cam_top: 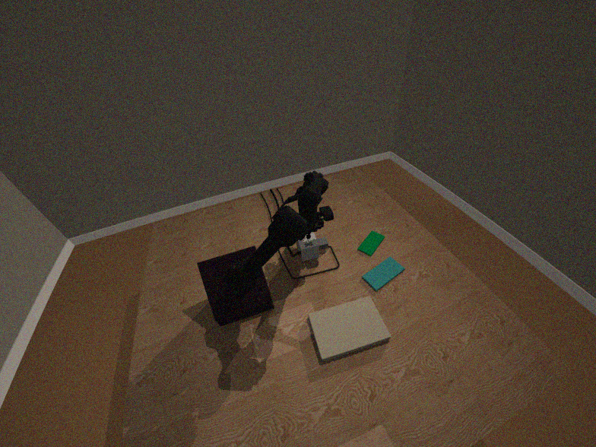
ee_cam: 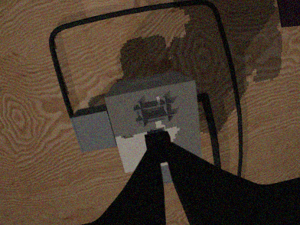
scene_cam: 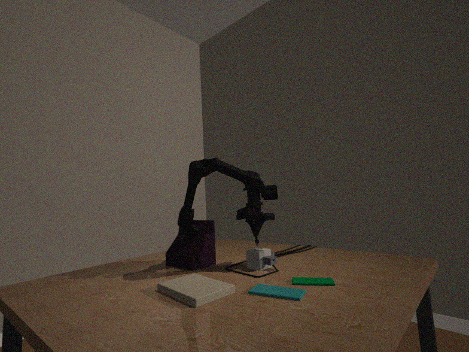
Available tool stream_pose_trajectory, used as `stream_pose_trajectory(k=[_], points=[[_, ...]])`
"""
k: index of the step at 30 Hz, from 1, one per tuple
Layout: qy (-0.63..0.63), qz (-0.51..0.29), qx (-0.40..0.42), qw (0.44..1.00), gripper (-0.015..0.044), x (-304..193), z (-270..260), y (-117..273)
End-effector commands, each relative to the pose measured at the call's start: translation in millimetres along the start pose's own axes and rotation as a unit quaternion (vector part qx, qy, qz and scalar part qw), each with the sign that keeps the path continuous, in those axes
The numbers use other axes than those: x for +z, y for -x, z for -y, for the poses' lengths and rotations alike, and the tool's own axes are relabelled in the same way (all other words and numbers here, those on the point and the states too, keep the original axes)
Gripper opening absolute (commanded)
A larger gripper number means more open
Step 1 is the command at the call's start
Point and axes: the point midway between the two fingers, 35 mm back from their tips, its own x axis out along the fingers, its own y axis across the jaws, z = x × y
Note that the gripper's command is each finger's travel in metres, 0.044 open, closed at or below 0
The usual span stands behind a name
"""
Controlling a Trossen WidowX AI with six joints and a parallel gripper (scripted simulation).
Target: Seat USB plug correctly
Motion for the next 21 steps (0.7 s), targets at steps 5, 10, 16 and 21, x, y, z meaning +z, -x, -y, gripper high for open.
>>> stream_pose_trajectory(k=[5,10,16,21], points=[[0.005,0.006,-0.001,1.000,0.0000,2.1,1.8,-2.6],[0.006,0.008,-0.001,1.000,0.0000,2.5,1.8,-3.2],[0.007,0.009,-0.001,1.000,0.0000,2.9,1.9,-3.9],[0.008,0.011,-0.001,1.000,0.0000,3.3,2.0,-4.5]])
